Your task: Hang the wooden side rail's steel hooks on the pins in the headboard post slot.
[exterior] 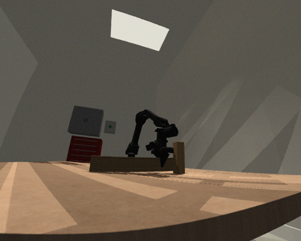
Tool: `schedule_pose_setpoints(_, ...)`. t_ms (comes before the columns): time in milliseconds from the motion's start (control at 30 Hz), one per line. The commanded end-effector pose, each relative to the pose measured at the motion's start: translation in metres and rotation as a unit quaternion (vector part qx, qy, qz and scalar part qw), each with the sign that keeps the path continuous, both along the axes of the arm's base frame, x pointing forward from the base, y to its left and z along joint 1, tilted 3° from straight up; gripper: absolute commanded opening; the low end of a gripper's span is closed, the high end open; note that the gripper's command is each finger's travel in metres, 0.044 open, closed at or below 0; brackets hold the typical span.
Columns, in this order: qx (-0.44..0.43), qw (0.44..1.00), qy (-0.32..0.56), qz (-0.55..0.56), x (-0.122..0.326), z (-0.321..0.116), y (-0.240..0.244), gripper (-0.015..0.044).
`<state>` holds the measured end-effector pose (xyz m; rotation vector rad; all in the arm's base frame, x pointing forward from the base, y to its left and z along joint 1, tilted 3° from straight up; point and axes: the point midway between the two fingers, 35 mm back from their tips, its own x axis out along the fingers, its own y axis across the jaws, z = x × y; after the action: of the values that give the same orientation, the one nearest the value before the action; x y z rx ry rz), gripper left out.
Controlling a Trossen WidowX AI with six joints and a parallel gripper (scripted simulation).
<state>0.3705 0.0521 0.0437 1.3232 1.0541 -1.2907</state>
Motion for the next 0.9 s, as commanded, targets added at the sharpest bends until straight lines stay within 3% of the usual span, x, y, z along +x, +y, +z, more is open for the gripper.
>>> schedule_pose_setpoints(0,0.003,1.000,-0.002,0.003,0.0011,-0.0006,0.0008,0.0000)
schedule_pose_setpoints(867,0.003,1.000,-0.002,0.003,0.0013,-0.0049,0.0006,0.0000)
